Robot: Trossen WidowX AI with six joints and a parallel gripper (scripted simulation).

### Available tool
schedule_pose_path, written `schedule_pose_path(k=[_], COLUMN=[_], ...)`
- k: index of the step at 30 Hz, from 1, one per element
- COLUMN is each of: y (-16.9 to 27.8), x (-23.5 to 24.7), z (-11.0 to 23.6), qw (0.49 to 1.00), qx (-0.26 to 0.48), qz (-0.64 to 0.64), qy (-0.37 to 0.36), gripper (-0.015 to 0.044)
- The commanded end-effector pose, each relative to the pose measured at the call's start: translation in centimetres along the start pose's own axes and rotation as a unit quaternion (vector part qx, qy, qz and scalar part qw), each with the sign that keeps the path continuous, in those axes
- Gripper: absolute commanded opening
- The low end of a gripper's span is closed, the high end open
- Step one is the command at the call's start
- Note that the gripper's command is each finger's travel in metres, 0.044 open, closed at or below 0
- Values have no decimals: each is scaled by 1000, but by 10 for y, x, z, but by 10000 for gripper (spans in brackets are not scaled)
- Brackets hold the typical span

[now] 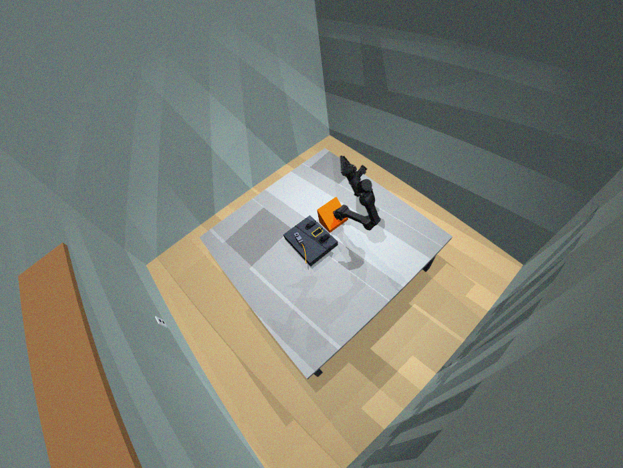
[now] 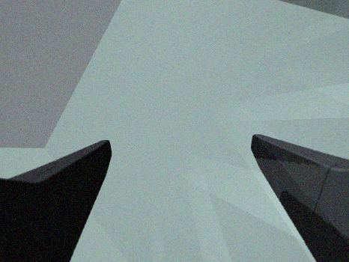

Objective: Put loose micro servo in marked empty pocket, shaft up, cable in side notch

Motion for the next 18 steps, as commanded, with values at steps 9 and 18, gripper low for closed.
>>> schedule_pose_path(k=[9, 18], y=[76, 118], x=[-24, -37], z=[-40, -50], qw=[984, 963], qx=[159, 239], qz=[46, 76], qy=[64, 94], gripper=[440, 440])
Point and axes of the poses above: the point midway between the two fingers, 35 mm back from their tips, its own z axis back along the fingers, its own x axis across the jaws, y = z × x, the point moved 8 cm from there along z, back along the fingers, and after that the axes turned 10 degrees about -z, right-handed, at the moved point
